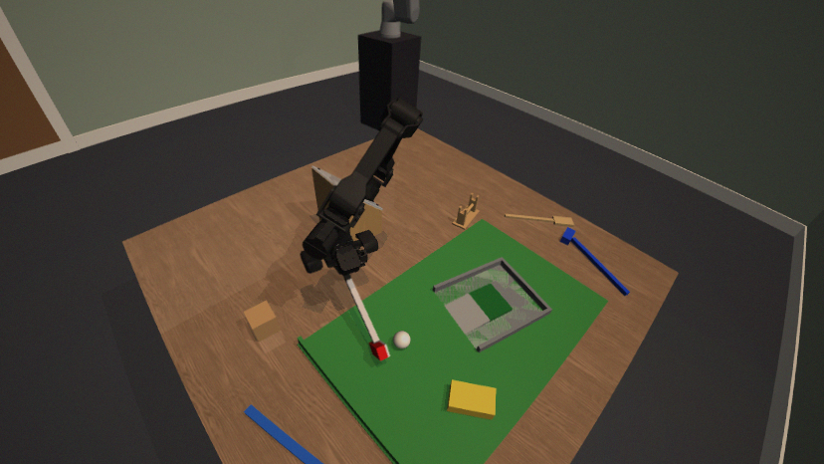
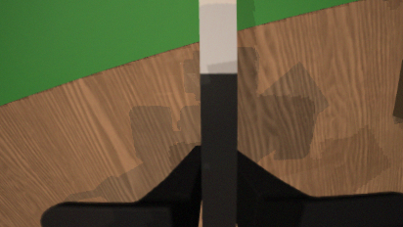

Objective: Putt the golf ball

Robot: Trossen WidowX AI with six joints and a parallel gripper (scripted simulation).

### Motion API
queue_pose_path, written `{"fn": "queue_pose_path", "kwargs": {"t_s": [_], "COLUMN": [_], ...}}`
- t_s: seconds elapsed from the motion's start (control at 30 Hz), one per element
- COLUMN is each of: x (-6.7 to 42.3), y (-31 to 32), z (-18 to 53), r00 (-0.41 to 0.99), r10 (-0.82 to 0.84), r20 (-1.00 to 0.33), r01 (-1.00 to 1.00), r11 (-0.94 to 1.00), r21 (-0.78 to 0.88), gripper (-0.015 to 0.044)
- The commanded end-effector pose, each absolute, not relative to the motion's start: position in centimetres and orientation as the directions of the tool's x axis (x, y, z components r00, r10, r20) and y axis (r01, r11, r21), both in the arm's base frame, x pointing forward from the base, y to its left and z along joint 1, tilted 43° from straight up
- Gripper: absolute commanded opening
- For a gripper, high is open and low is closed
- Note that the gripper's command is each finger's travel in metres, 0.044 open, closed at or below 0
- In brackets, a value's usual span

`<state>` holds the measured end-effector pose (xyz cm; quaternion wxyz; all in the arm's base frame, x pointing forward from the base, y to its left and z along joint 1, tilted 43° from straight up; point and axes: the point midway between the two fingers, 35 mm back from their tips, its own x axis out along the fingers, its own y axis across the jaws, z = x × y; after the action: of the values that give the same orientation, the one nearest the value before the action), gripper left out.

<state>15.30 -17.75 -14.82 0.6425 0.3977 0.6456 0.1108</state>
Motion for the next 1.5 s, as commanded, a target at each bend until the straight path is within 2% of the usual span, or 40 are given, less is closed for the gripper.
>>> {"fn": "queue_pose_path", "kwargs": {"t_s": [0.0,0.73,1.07,1.47], "x": [15.2,14.3,19.5,19.2], "y": [-18.0,-19.2,-10.6,-12.4], "z": [-15.0,-16.7,-8.1,-6.0], "r00": [0.144,0.151,0.154,0.154], "r10": [0.654,0.656,0.658,0.657], "r20": [-0.743,-0.74,-0.737,-0.738], "r01": [0.371,0.377,0.375,0.375], "r11": [0.66,0.654,0.651,0.652], "r21": [0.653,0.657,0.66,0.659], "gripper": [0.0,0.0,0.0,0.0]}}
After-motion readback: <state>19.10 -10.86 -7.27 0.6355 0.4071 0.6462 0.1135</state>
